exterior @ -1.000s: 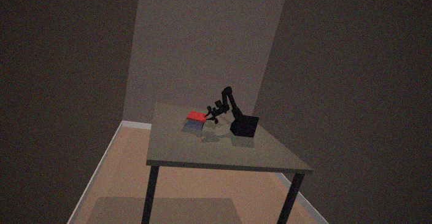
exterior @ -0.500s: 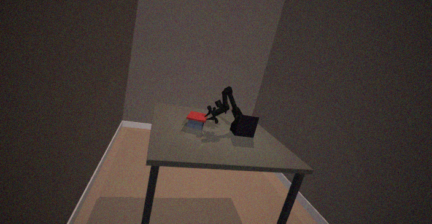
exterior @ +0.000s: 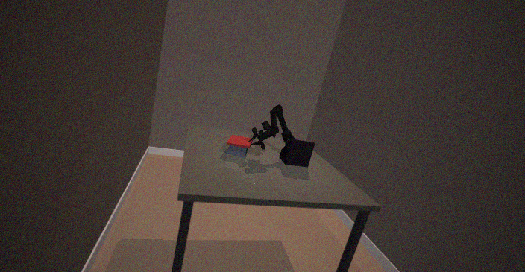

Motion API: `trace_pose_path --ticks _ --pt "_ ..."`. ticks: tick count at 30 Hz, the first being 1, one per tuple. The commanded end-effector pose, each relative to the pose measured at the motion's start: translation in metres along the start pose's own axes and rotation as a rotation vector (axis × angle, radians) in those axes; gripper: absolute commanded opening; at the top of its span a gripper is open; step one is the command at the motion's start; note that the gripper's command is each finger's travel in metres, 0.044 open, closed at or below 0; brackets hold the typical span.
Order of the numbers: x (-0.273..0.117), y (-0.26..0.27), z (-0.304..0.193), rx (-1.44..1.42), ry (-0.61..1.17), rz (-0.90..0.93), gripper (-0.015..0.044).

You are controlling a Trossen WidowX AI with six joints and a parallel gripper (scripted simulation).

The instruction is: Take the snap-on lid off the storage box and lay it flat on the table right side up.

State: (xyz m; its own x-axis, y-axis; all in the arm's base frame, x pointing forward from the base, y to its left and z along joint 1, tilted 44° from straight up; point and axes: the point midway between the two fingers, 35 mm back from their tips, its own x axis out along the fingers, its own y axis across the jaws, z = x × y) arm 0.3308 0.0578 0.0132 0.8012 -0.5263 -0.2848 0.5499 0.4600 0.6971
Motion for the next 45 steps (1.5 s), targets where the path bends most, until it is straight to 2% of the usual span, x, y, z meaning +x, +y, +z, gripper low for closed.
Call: trace_pose_path --ticks 1,45 --pt "-0.0038 0.0045 -0.0001 0.008 0.001 0.011 0.0" --pt "-0.0018 0.0056 -0.0001 0.001 0.0 0.004 0.0"
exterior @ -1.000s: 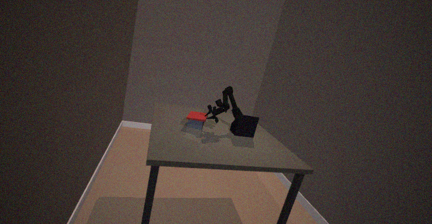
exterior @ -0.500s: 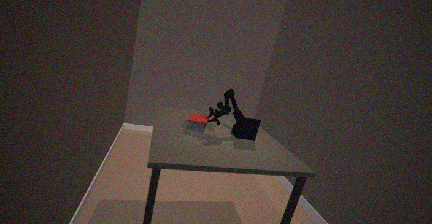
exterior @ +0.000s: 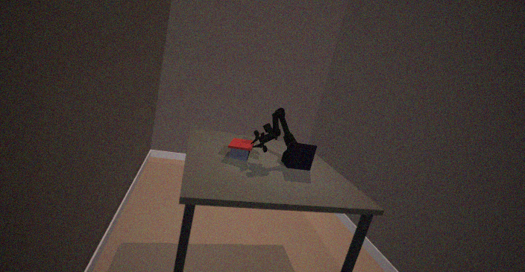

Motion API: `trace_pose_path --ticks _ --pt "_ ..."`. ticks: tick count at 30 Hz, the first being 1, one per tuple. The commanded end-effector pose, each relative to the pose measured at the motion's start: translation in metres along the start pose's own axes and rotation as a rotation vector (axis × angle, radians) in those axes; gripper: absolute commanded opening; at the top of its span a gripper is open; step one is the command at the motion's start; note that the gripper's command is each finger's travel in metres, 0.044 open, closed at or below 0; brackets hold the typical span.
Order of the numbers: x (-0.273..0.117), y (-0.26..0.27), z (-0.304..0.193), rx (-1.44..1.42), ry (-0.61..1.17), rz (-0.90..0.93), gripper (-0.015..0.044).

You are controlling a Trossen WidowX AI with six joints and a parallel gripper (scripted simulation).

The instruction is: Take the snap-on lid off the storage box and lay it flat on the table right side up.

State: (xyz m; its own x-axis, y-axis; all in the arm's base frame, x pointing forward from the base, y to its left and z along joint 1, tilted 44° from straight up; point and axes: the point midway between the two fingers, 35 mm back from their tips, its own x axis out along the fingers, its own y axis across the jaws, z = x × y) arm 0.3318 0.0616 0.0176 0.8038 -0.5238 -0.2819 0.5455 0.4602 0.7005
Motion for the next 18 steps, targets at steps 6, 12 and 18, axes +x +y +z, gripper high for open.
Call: trace_pose_path --ticks 6,12,18 --pt "0.0011 0.0006 0.0 -0.002 0.0 0.0 0.0" --pt "0.0014 0.0009 0.0 -0.002 -0.001 0.0 0.0" --pt "0.0018 0.0012 0.0 -0.002 -0.001 0.0 0.0"
